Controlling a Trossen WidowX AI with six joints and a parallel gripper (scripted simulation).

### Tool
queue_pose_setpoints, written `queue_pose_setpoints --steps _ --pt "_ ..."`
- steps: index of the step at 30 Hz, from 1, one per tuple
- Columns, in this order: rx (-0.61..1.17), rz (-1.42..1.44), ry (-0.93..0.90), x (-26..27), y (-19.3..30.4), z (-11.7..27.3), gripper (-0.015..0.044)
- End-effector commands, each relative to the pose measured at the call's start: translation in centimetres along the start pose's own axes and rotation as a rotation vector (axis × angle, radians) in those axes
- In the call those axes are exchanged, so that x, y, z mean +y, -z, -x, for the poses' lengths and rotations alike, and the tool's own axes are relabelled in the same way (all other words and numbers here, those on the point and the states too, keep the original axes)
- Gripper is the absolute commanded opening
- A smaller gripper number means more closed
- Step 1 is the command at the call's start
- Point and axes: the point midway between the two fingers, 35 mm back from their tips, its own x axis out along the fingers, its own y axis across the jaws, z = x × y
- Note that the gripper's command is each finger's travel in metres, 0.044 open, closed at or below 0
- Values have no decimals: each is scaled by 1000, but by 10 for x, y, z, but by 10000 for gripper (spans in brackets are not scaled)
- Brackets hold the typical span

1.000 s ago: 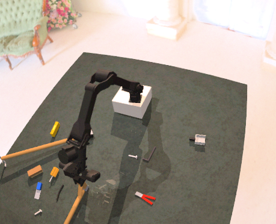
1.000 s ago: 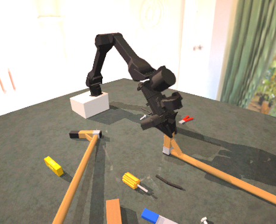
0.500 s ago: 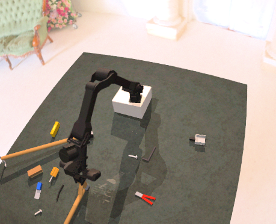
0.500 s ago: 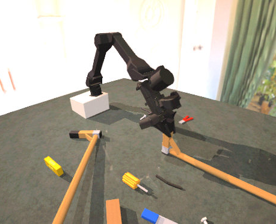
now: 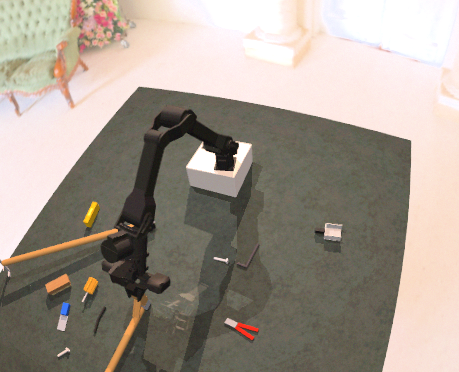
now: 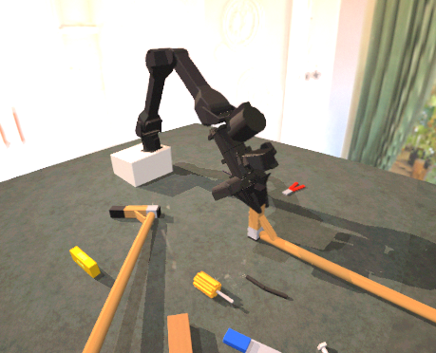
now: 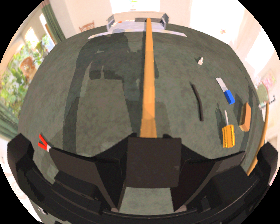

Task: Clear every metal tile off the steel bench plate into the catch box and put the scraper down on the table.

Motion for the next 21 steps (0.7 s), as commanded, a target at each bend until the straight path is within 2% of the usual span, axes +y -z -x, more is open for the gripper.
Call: queue_pose_setpoints --steps 1,21 --pt "-15 1 -2 -2 0 10 0" --pt "-15 1 -1 -3 20 29 0"
